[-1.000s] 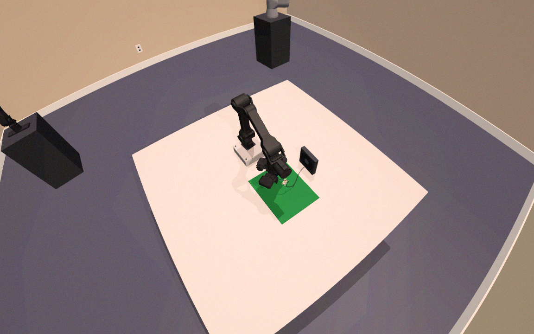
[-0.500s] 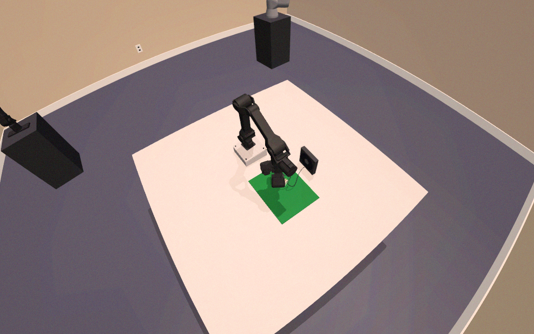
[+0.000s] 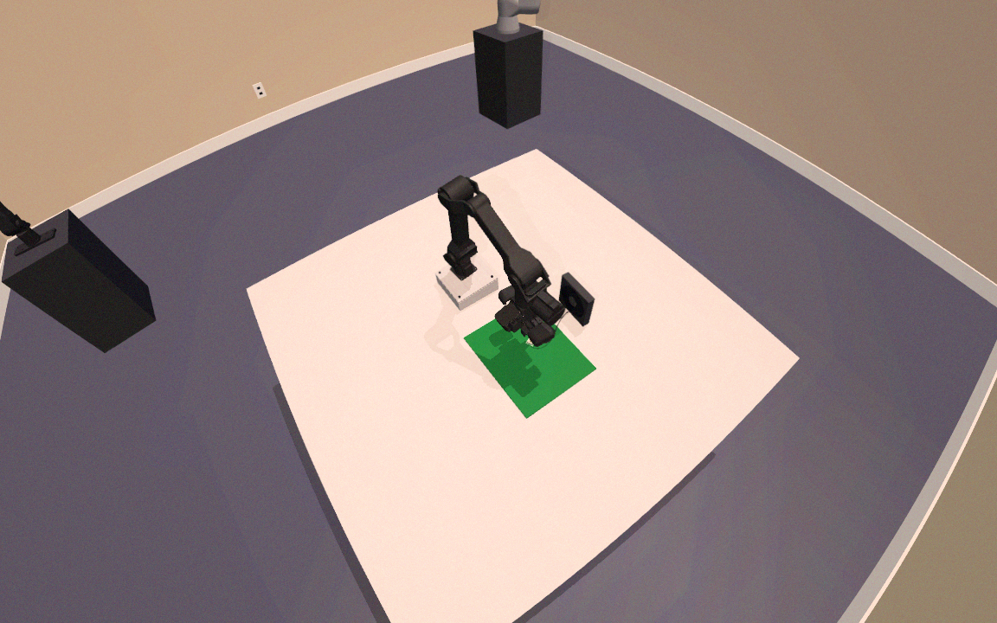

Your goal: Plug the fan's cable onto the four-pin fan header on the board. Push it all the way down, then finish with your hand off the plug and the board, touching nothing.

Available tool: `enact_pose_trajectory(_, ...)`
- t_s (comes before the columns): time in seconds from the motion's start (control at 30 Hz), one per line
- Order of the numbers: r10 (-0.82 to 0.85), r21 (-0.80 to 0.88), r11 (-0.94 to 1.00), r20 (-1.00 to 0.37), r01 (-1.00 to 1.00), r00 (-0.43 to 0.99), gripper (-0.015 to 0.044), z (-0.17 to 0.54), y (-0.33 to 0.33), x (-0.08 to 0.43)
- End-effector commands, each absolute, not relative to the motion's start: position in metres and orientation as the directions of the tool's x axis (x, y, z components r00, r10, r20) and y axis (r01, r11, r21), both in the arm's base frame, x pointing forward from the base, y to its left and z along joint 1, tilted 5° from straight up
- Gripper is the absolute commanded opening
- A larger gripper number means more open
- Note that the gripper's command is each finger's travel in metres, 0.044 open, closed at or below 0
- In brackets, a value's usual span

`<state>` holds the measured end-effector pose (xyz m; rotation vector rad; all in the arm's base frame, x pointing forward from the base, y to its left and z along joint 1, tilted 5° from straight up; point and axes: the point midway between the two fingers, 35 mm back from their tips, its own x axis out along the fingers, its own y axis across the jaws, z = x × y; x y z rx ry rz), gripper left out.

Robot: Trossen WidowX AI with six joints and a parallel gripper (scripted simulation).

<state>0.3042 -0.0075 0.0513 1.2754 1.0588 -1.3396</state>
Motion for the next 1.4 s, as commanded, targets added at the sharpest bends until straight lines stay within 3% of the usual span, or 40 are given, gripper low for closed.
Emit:
enact_pose_trajectory(0.0,-0.081,0.023,-0.013,-0.996,1.0,0.022,0.0,0.052,-0.002,0.308)
enact_pose_trajectory(0.4,-0.08,-0.006,0.345,-0.997,0.939,0.023,0.0,0.05,0.013,0.312)
enact_pose_trajectory(1.37,-0.08,-0.006,0.347,-0.996,0.938,0.023,0.0,0.053,0.007,0.316)
